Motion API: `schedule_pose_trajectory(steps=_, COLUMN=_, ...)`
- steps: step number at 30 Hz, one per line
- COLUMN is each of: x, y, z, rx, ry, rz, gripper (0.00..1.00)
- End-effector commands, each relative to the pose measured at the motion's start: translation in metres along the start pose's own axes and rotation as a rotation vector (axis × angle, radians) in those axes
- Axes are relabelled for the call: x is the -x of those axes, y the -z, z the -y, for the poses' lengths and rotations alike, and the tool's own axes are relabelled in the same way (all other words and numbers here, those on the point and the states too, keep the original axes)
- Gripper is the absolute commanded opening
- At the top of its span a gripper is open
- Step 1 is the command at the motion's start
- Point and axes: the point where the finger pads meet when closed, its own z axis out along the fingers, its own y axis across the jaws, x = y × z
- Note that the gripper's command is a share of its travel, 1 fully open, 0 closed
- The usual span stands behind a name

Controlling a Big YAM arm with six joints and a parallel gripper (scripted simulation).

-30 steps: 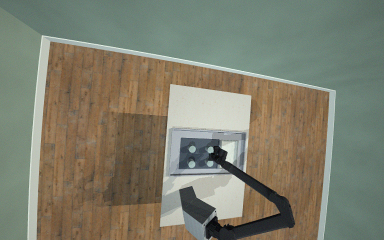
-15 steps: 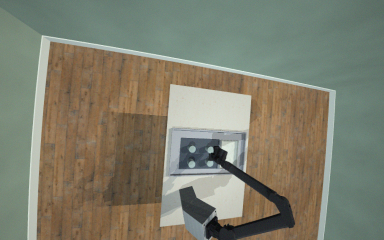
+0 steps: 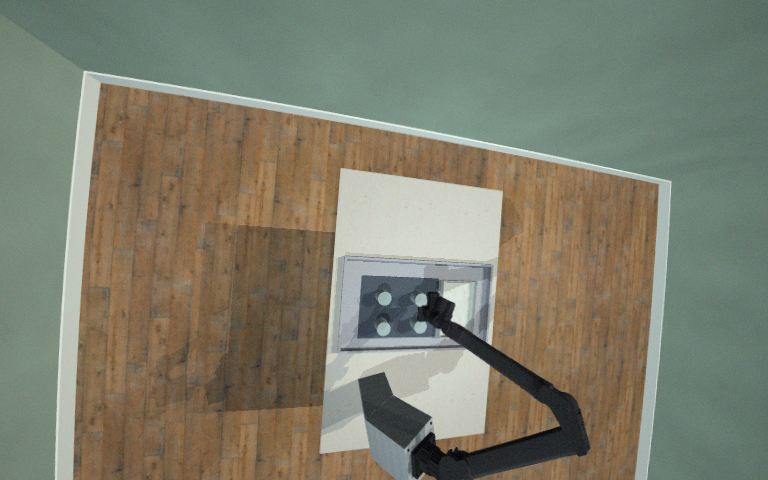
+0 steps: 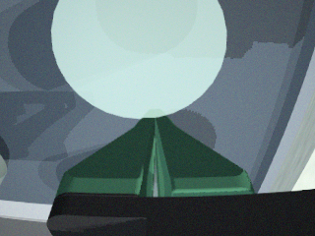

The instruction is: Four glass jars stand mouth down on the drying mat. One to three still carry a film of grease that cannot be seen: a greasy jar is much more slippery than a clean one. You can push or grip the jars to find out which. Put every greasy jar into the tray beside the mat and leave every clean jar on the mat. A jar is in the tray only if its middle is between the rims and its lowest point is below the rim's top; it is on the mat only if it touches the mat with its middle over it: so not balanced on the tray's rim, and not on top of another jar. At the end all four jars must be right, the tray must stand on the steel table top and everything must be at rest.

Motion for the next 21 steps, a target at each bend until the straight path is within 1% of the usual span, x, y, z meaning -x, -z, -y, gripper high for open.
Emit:
schedule_pose_trajectory(steps=1, x=0.0172, y=-0.0007, z=0.0008, rx=-0.006, ry=-0.01, rz=0.021, gripper=0.0)
schedule_pose_trajectory(steps=21, x=0.0196, y=-0.0007, z=0.0008, rx=-0.006, ry=-0.01, rz=0.021, gripper=0.0)
